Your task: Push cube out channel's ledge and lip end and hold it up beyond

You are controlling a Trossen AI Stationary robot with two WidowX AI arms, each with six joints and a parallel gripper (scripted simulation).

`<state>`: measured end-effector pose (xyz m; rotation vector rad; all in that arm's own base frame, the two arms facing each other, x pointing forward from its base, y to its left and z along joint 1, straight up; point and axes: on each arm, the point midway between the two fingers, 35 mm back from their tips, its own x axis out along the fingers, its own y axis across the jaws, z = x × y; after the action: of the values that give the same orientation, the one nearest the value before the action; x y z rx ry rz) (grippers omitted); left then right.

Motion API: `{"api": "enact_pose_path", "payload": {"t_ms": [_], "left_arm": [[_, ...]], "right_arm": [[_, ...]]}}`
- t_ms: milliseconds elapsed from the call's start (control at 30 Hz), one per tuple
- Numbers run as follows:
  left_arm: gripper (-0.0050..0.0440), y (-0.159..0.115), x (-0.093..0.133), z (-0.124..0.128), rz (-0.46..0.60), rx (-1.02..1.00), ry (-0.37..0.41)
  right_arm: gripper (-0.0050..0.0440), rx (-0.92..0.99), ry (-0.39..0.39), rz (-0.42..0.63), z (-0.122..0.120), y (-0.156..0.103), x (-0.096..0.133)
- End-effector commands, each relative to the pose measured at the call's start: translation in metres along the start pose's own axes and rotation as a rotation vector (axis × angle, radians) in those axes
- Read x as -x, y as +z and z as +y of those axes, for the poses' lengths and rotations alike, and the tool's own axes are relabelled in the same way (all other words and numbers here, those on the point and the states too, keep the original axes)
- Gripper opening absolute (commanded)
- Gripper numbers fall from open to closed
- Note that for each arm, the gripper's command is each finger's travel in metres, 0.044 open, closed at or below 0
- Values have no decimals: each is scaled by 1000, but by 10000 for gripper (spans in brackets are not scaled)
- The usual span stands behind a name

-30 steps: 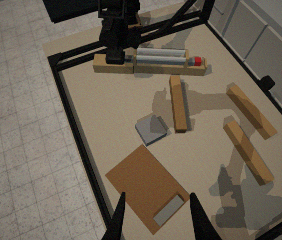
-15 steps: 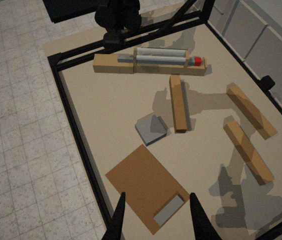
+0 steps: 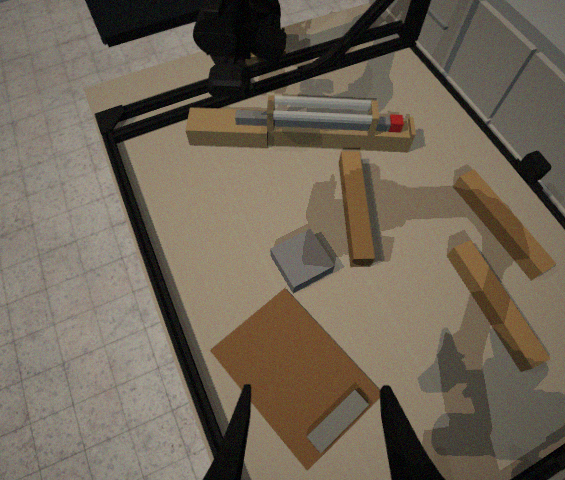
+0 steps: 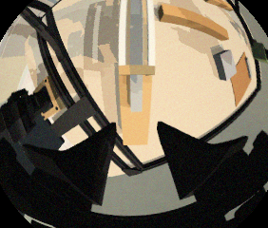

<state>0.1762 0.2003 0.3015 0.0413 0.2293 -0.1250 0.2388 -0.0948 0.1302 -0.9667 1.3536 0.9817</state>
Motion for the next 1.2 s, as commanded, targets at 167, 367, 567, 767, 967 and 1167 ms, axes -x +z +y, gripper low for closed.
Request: {"api": "enact_pose_path", "payload": {"t_ms": [167,367,567,767,967,1167], "left_arm": [[400,0,0,0,-3,0,-1],[400,0,0,0,-3,0,-1],[400,0,0,0,-3,0,-1],[400,0,0,0,-3,0,-1],[400,0,0,0,-3,0,-1],[400,0,0,0,-3,0,-1]], "right_arm": [[220,9,-5,-1,-30,63,6],[220,13,-6,-3,-41,123,7],[220,19,-6,-5,-30,225,4],[220,7,-11,-4,-8,290,0],[220,3,-13,-3,-1,305,-1],[220,3,-14,-3,0,307,-8]]}}
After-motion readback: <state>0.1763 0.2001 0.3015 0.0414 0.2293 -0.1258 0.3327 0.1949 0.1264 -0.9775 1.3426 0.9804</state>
